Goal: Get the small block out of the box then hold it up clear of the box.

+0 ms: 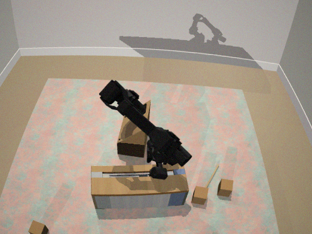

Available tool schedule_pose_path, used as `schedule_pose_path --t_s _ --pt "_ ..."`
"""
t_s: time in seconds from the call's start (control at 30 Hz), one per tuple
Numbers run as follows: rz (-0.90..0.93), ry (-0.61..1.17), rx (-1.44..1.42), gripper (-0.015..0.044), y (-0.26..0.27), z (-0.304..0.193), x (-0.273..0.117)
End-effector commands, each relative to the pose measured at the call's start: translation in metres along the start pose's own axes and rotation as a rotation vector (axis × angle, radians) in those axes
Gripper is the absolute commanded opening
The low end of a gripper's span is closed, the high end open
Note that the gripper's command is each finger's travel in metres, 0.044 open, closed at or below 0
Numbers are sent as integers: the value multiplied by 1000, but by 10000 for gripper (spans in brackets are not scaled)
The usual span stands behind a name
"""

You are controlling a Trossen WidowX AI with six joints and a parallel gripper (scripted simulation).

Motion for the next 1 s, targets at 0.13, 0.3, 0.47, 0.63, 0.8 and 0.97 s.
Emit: schedule_pose_path --t_s 0.13,0.3,0.47,0.63,0.8,0.97 --pt "-2 1 1 400 0 -12 4" --pt "-2 2 1 400 0 -19 7" --pt "-2 2 1 400 0 -26 9" --pt "-2 3 1 400 0 -33 12" --pt "-2 3 1 400 0 -40 14" --pt "-2 4 1 400 0 -48 17"
Point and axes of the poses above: the point midway between the two fingers, 35 mm back from their tips, its own x axis out along the fingers, its own y axis across the jaws, z = x × y, the point moved 10 cm from there along -x, back along the fingers
